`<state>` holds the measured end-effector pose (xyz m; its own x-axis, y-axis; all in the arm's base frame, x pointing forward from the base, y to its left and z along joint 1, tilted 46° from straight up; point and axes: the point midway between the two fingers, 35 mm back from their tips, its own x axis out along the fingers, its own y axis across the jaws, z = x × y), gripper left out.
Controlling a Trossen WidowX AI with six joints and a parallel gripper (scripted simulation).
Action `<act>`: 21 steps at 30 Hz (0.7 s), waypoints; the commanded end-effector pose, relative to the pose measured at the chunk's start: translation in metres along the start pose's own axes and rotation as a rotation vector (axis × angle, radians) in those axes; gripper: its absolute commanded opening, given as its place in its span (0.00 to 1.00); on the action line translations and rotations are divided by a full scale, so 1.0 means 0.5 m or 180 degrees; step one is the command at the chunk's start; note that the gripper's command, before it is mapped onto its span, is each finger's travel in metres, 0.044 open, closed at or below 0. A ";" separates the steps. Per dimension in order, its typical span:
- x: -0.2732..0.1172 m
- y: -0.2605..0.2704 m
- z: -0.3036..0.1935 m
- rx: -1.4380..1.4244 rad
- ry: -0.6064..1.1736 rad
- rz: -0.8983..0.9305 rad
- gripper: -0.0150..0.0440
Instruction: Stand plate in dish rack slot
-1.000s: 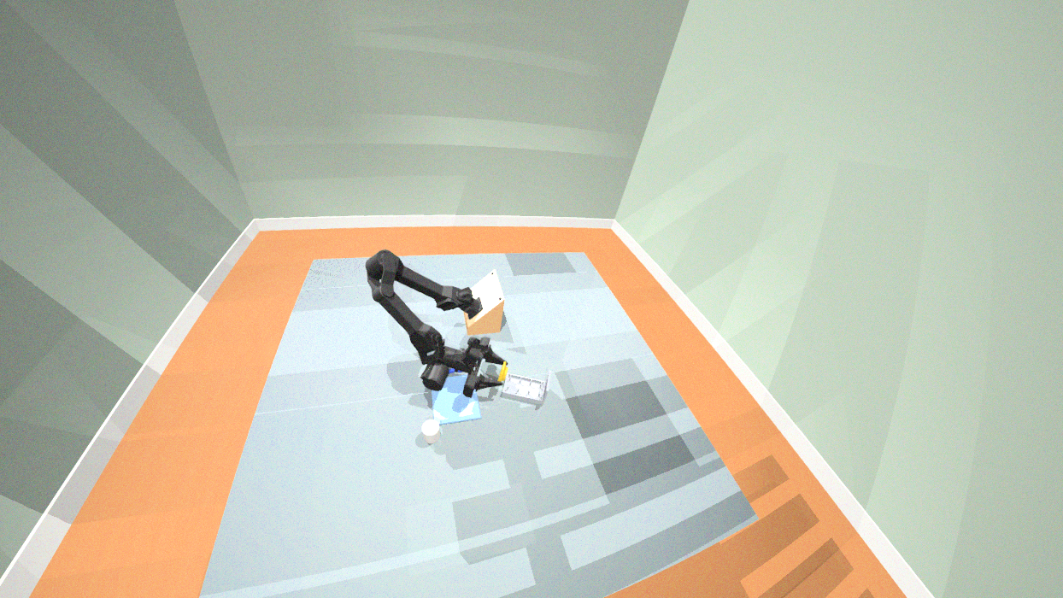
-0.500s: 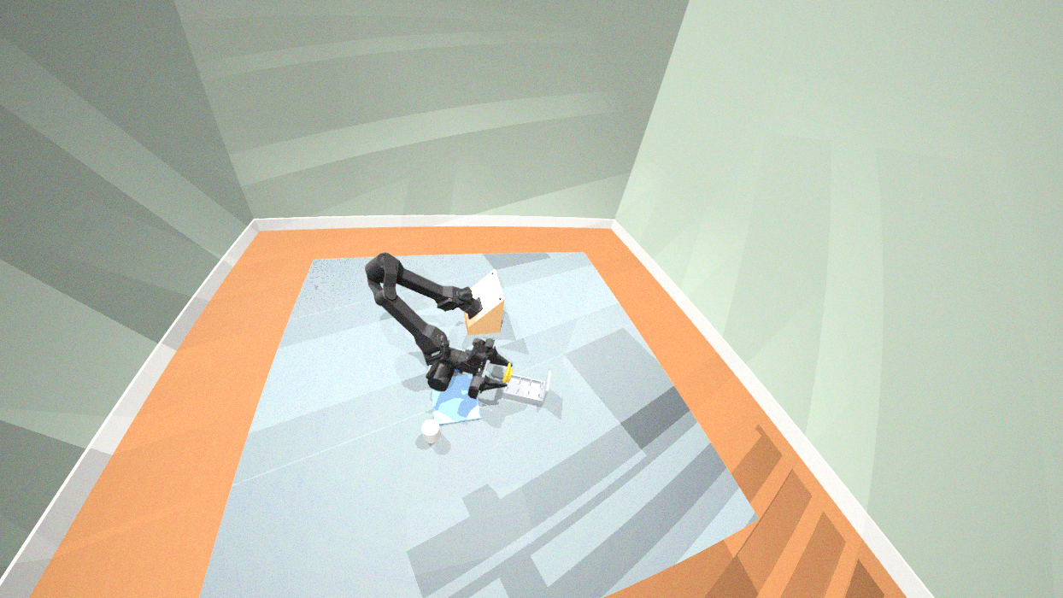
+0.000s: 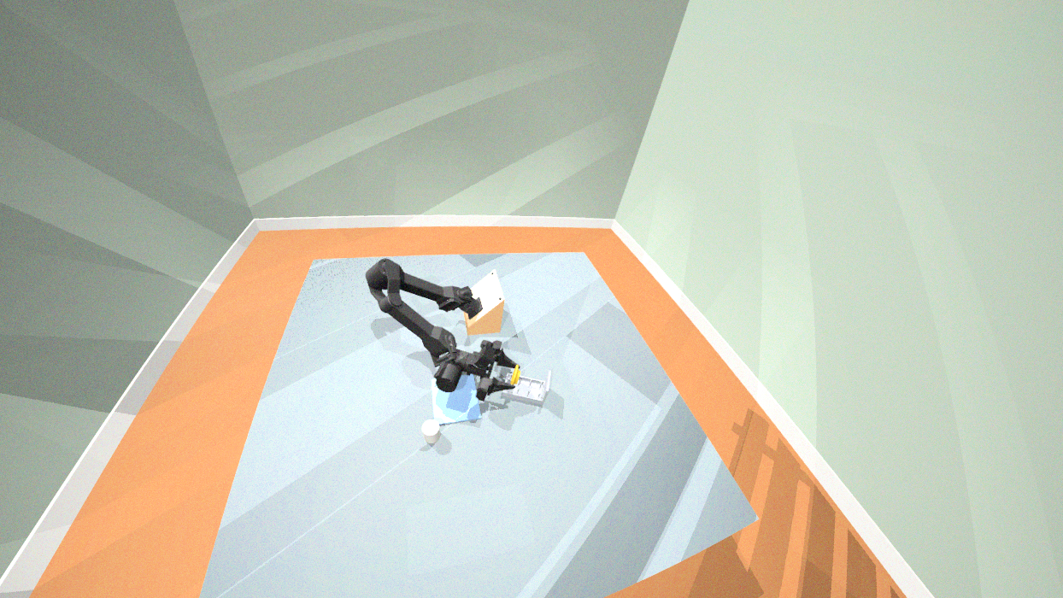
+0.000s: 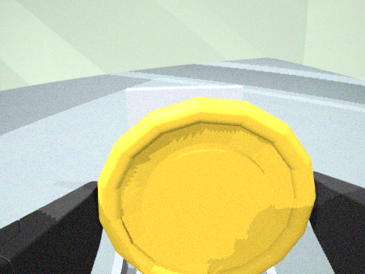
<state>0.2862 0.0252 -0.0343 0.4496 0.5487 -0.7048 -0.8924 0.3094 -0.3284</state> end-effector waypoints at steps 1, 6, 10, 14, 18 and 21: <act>0.008 0.005 0.001 0.0018 0.0000 0.0013 0.25; 0.015 0.006 0.002 0.0001 -0.0003 0.0009 0.25; 0.018 0.008 -0.024 -0.0011 -0.0001 0.0000 0.25; 0.019 0.009 -0.034 -0.0005 0.0005 -0.0001 0.25; 0.018 0.011 -0.030 0.0028 0.0027 0.0009 0.25; 0.018 0.011 -0.030 0.0028 0.0027 0.0009 0.25</act>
<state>0.2847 0.0198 -0.0518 0.4477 0.5431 -0.7104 -0.8930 0.3125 -0.3239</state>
